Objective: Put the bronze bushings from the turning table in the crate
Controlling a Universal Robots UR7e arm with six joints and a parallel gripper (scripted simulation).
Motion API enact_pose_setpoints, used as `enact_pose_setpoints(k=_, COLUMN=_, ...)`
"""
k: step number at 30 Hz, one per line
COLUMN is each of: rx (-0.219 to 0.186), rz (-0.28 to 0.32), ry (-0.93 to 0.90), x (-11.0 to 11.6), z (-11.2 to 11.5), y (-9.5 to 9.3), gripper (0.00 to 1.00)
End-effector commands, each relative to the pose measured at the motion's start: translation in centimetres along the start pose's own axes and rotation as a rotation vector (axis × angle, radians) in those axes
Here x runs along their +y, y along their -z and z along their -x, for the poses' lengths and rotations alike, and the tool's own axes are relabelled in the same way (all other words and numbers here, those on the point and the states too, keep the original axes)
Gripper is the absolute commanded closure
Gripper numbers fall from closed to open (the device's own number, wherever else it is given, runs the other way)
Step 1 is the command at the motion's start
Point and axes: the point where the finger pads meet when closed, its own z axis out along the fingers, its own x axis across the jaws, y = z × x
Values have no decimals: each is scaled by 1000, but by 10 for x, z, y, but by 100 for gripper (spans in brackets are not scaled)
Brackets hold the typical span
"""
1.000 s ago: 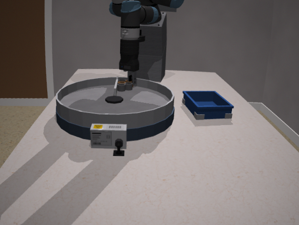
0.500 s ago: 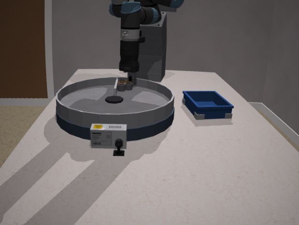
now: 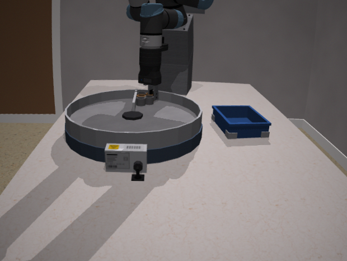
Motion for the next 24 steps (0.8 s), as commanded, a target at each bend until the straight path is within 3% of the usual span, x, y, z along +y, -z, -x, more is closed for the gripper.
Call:
enact_pose_setpoints(k=1, rx=0, rz=1, ry=0, x=0, z=0, y=0, gripper=60)
enact_pose_setpoints(k=4, rx=0, rz=1, ry=0, x=0, z=0, y=0, gripper=60)
enact_pose_setpoints(k=5, rx=0, rz=1, ry=0, x=0, z=0, y=0, gripper=100)
enact_pose_setpoints(k=24, rx=2, rz=1, ry=0, x=0, z=-1, y=0, gripper=100)
